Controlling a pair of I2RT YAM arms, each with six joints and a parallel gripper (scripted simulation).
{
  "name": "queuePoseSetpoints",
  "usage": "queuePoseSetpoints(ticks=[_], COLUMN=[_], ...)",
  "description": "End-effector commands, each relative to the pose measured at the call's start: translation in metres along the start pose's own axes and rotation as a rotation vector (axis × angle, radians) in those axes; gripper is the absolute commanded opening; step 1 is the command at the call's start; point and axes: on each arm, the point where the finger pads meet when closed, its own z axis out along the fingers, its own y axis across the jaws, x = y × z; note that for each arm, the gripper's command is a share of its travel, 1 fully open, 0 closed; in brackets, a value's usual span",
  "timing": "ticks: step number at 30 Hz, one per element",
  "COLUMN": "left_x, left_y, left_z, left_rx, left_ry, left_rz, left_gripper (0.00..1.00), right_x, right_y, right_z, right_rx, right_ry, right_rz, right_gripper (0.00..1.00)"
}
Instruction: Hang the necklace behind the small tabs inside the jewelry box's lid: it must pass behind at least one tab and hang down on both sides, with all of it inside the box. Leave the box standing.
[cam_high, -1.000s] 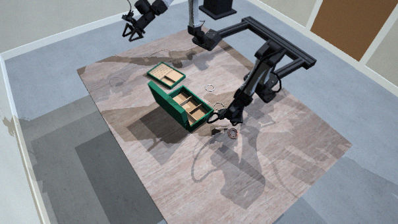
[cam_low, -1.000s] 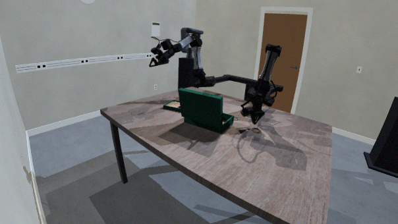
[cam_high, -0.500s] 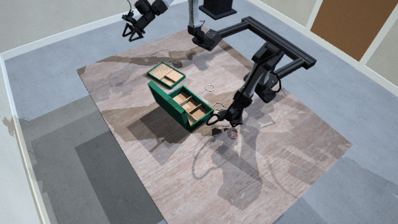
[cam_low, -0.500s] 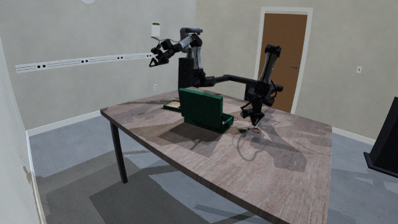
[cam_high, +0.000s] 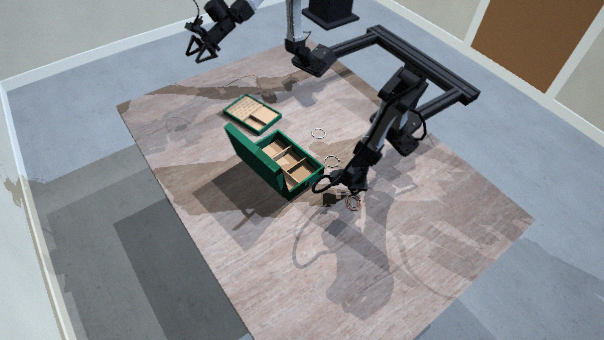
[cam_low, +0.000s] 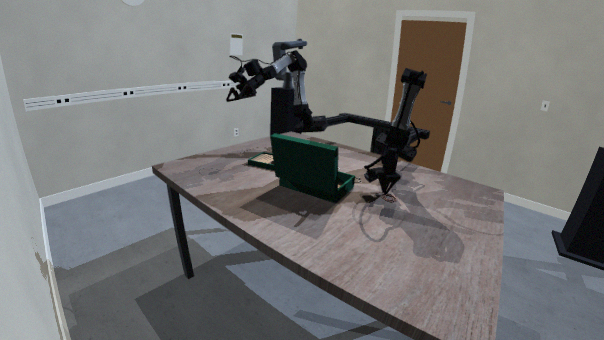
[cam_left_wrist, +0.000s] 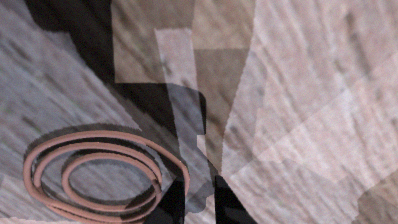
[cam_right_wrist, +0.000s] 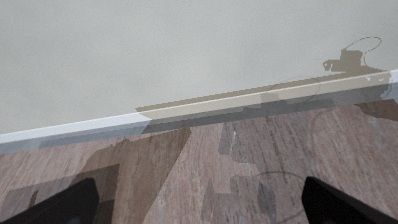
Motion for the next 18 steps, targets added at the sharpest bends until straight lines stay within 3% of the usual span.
queuePoseSetpoints(ticks=[1, 18], left_x=[-0.0091, -0.01], left_y=[0.009, 0.0113], left_z=[0.0001, -0.003], left_rx=[-0.026, -0.04], left_ry=[-0.034, -0.041], left_rz=[0.004, -0.001], left_gripper=[0.16, 0.16], right_x=[-0.0321, -0.0321], right_y=[0.0036, 0.0036], right_z=[-0.0133, -0.0133], right_rx=[-0.014, -0.014], right_ry=[-0.085, -0.085], right_rz=[-0.009, -0.009], right_gripper=[1.0, 1.0])
